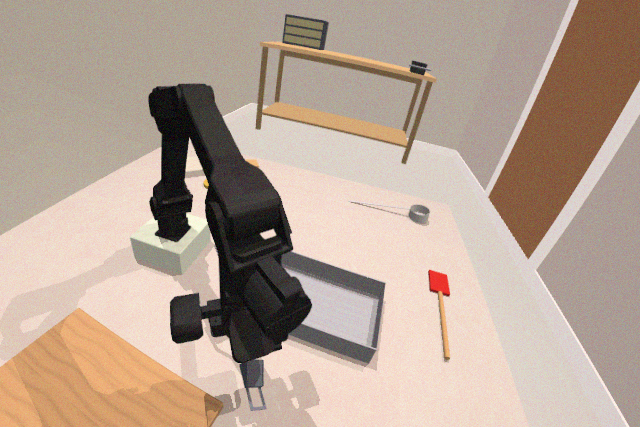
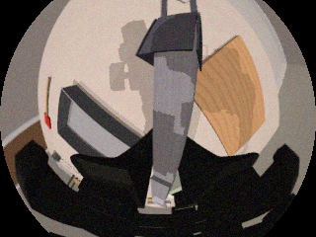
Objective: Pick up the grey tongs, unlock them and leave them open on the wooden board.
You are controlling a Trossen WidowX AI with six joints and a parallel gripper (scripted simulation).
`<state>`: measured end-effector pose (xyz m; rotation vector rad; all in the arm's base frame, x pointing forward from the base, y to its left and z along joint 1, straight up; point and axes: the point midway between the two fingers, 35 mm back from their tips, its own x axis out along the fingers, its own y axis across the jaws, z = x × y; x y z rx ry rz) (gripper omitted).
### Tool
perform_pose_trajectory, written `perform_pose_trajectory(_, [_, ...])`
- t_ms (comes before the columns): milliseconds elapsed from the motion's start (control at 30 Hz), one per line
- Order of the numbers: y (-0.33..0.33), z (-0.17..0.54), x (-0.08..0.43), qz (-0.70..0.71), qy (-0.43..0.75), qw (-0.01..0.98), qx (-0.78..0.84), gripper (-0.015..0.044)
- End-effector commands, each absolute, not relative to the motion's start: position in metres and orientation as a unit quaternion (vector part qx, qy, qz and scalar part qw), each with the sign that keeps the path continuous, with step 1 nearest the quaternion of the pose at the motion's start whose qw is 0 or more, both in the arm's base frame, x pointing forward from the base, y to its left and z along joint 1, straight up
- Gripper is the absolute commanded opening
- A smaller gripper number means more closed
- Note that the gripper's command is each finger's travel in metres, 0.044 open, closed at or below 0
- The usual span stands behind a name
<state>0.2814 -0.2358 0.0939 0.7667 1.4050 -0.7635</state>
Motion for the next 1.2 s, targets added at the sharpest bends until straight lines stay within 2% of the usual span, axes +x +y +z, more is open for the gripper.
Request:
perform_pose_trajectory(0, [-0.254, 0.1, 0.271, -0.315, 0.622, 0.646, 0.31, -0.015])
perform_pose_trajectory(433, [-0.281, 0.103, 0.248, -0.281, 0.638, 0.663, 0.274, -0.015])
perform_pose_trajectory(1167, [-0.358, 0.103, 0.141, -0.152, 0.685, 0.701, 0.132, -0.015])
